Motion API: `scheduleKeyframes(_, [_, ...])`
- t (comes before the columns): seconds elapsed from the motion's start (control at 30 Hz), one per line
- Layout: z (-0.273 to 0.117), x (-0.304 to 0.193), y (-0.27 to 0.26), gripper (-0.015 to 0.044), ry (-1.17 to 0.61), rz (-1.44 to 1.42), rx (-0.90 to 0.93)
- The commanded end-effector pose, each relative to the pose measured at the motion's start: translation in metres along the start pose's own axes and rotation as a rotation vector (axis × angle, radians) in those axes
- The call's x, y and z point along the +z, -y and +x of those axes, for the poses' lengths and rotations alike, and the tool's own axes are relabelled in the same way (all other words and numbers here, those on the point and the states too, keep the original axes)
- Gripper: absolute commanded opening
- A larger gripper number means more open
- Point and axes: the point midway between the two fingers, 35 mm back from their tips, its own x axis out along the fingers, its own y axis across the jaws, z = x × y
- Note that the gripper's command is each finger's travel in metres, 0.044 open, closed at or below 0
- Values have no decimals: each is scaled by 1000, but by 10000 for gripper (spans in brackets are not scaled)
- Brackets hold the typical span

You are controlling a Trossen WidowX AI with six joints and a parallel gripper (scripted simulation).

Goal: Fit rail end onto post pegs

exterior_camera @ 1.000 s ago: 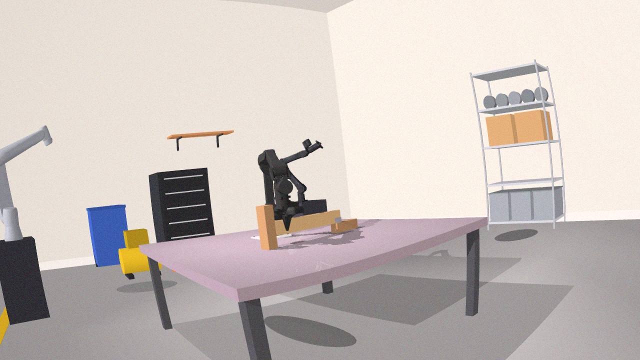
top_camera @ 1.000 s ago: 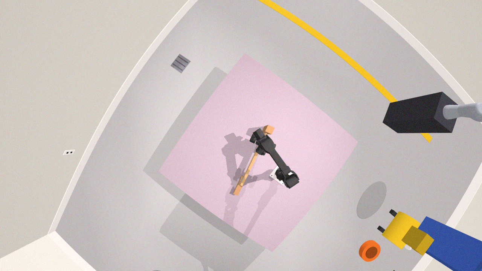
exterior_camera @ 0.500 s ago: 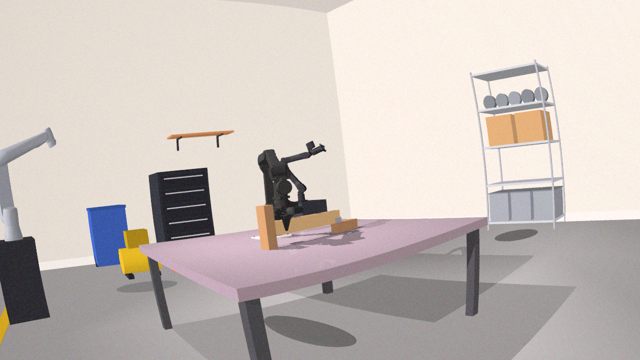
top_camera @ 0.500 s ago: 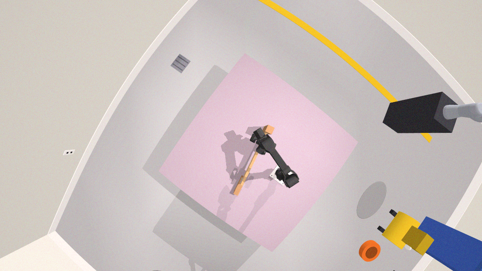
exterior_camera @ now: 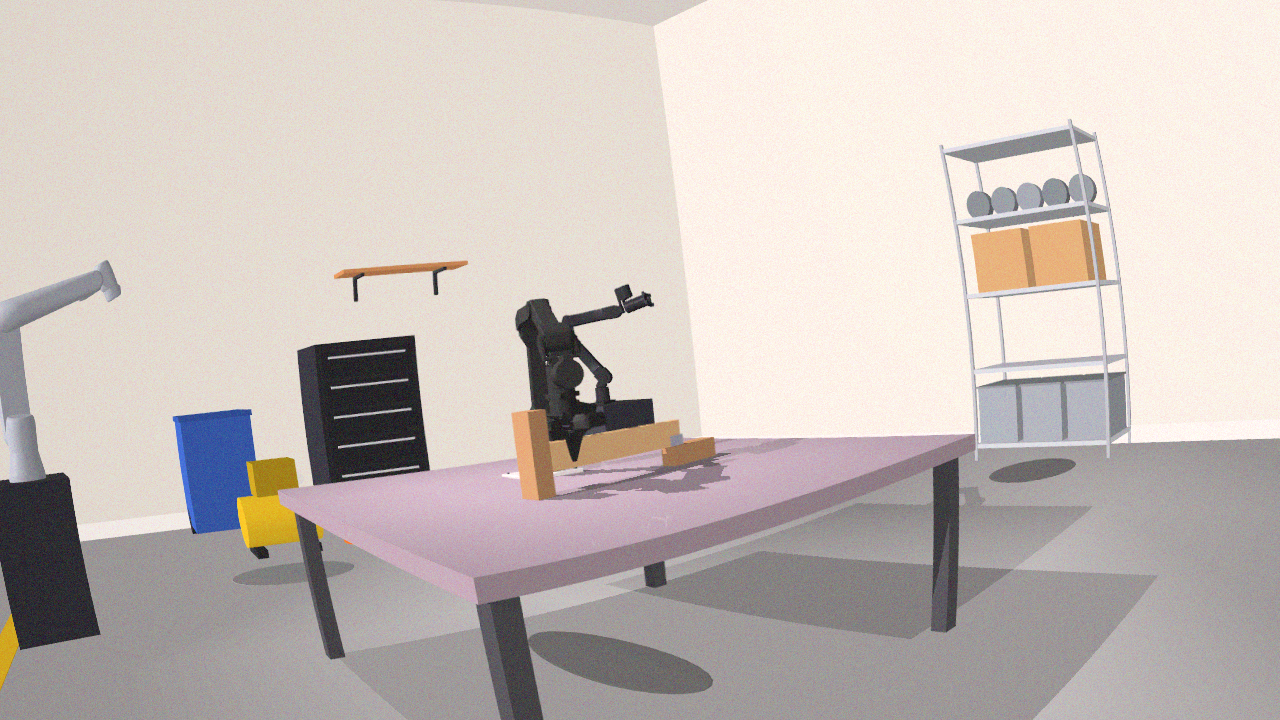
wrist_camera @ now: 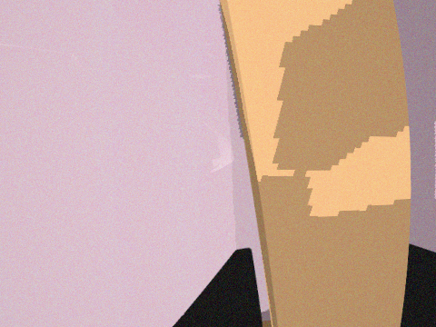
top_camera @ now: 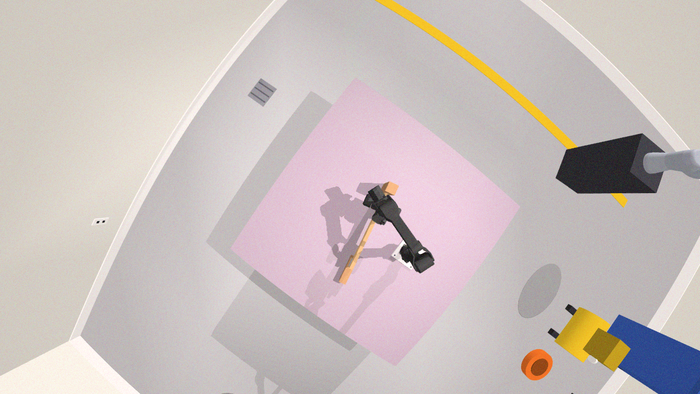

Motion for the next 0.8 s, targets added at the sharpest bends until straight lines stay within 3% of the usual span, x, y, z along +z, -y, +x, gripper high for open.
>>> scheduleKeyframes(0.0, [1, 0, 0, 210, 1, 0, 1])
scheduleKeyframes(0.3, [1, 0, 0, 440, 1, 0, 1])
scheduleKeyframes(0.77, [-29, 31, 0, 440, -7, 1, -6])
